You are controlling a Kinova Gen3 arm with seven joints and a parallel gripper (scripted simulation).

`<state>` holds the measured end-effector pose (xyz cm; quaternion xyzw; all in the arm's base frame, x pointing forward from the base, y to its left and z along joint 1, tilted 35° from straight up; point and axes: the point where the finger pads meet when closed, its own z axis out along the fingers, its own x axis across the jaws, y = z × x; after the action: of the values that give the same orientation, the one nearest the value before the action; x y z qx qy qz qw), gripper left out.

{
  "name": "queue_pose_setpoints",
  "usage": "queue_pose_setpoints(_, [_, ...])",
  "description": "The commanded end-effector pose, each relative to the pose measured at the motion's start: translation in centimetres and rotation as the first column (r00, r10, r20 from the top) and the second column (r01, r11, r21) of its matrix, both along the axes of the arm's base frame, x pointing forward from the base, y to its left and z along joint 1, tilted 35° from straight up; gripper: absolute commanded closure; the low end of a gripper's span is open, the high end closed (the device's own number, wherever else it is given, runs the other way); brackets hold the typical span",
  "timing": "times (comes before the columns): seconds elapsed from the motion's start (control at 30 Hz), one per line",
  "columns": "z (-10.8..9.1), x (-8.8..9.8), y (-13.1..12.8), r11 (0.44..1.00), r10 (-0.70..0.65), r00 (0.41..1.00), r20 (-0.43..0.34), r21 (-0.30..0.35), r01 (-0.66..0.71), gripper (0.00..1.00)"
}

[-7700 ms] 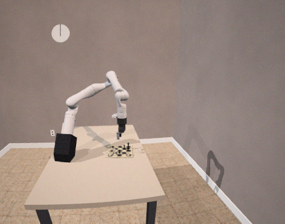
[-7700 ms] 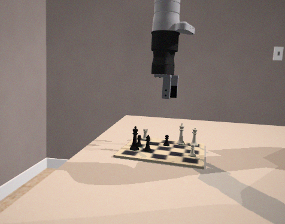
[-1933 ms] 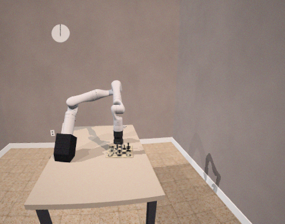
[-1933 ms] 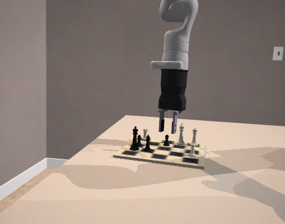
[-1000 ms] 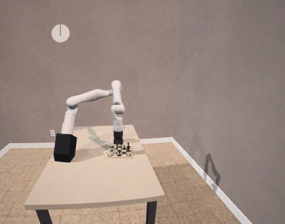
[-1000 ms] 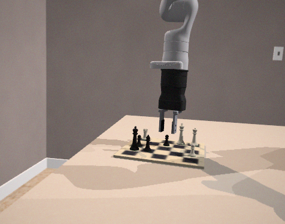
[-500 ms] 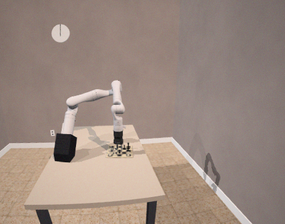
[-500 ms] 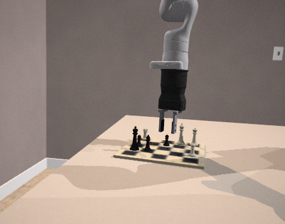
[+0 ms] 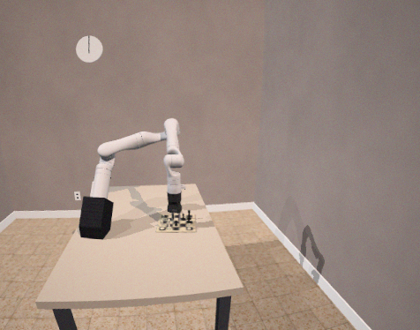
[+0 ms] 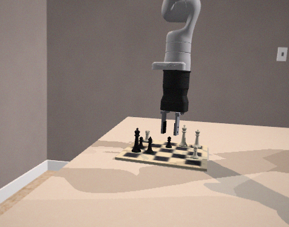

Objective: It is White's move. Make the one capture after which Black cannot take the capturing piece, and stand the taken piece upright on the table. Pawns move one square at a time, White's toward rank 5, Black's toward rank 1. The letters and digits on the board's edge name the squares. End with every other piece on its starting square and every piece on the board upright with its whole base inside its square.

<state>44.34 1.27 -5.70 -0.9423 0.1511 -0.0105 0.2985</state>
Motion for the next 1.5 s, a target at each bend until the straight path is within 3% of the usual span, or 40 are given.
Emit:
queue_pose_setpoints(0.0, [0.1, 0.0, -0.1, 1.0, -0.001, 1.0, 0.001, -0.001, 0.001, 0.32])
queue_pose_setpoints(1.0, [0.0, 0.1, 0.0, 1.0, -0.001, 1.0, 0.001, -0.001, 0.001, 0.32])
queue_pose_setpoints(1.47, [-1.8, 0.3, 1.2, 1.0, -0.001, 1.0, 0.001, -0.001, 0.001, 0.32])
